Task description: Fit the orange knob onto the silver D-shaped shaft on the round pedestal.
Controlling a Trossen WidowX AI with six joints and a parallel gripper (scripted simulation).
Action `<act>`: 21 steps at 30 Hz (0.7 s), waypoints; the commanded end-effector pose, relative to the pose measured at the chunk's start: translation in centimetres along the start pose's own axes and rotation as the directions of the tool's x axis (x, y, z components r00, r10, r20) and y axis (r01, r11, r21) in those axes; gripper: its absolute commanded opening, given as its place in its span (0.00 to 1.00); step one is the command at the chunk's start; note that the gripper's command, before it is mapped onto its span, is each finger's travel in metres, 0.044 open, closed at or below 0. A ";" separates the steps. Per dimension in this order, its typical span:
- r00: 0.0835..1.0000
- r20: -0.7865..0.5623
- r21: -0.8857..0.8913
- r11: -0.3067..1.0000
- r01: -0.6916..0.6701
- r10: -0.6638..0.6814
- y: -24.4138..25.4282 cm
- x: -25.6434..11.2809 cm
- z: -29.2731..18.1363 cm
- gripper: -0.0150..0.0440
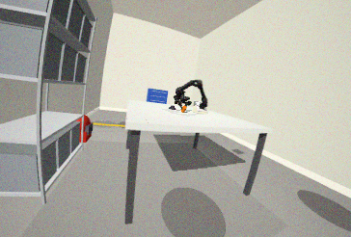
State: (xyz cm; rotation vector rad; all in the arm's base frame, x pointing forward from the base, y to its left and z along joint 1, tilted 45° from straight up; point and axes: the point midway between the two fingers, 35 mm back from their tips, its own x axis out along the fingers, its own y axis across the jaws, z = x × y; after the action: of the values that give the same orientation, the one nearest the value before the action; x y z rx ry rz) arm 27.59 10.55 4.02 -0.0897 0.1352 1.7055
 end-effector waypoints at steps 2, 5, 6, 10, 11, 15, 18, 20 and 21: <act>1.000 -0.001 -0.003 1.000 0.001 -0.001 -0.1 -0.3 -0.2 0.56; 1.000 -0.001 -0.003 1.000 0.001 -0.001 -0.1 -0.4 -0.4 0.56; 1.000 0.000 0.000 1.000 0.000 0.000 0.0 -0.2 -0.2 0.60; 1.000 0.000 0.000 1.000 0.000 0.000 0.0 -0.2 -0.2 0.69; 1.000 0.000 0.000 1.000 0.000 0.000 0.0 -0.2 -0.2 0.69; 1.000 0.000 0.000 1.000 0.000 0.000 0.0 -0.2 -0.2 0.69; 1.000 0.000 0.000 1.000 0.000 0.000 0.0 -0.2 -0.2 0.69; 1.000 0.000 0.000 1.000 0.000 0.000 0.0 -0.2 -0.2 0.69; 1.000 0.000 0.000 1.000 0.000 0.000 0.0 -0.2 -0.2 0.69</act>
State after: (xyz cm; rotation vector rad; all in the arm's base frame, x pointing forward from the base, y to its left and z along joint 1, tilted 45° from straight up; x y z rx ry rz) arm 27.60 10.37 3.81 -0.0896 0.1352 1.7059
